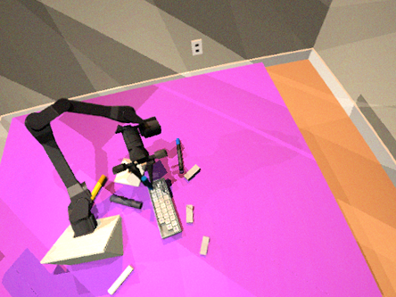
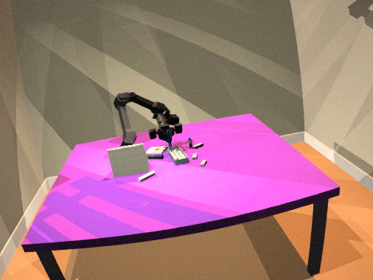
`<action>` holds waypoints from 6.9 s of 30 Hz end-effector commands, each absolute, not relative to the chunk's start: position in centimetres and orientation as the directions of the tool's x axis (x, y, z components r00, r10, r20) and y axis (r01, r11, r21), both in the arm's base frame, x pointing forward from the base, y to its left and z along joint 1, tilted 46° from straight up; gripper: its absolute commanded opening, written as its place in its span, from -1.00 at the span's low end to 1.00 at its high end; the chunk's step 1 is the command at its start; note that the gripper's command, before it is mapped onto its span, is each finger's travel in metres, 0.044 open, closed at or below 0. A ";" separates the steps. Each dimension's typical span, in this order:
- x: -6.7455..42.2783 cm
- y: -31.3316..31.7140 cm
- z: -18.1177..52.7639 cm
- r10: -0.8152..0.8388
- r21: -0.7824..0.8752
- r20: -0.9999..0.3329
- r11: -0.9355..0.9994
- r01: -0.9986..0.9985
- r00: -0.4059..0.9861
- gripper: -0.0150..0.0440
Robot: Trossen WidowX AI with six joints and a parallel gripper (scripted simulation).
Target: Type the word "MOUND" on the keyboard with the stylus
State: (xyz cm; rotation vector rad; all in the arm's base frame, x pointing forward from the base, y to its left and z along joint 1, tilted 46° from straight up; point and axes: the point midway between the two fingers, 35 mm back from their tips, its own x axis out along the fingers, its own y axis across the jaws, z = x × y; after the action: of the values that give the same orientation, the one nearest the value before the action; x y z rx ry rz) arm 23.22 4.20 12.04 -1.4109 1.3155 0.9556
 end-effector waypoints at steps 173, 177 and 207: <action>24.9 2.2 12.7 -0.256 -0.133 -0.959 0.031 -0.991 0.121 -0.49; 25.0 2.4 12.6 -0.255 -0.133 -0.959 0.031 -0.991 0.121 -0.31; 25.2 3.6 11.3 -0.254 -0.133 -0.960 0.031 -0.991 0.121 -0.22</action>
State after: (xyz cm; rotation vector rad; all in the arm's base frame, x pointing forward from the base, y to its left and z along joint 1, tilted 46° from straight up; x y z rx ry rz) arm 25.16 3.57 11.41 -1.4122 1.3146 0.9542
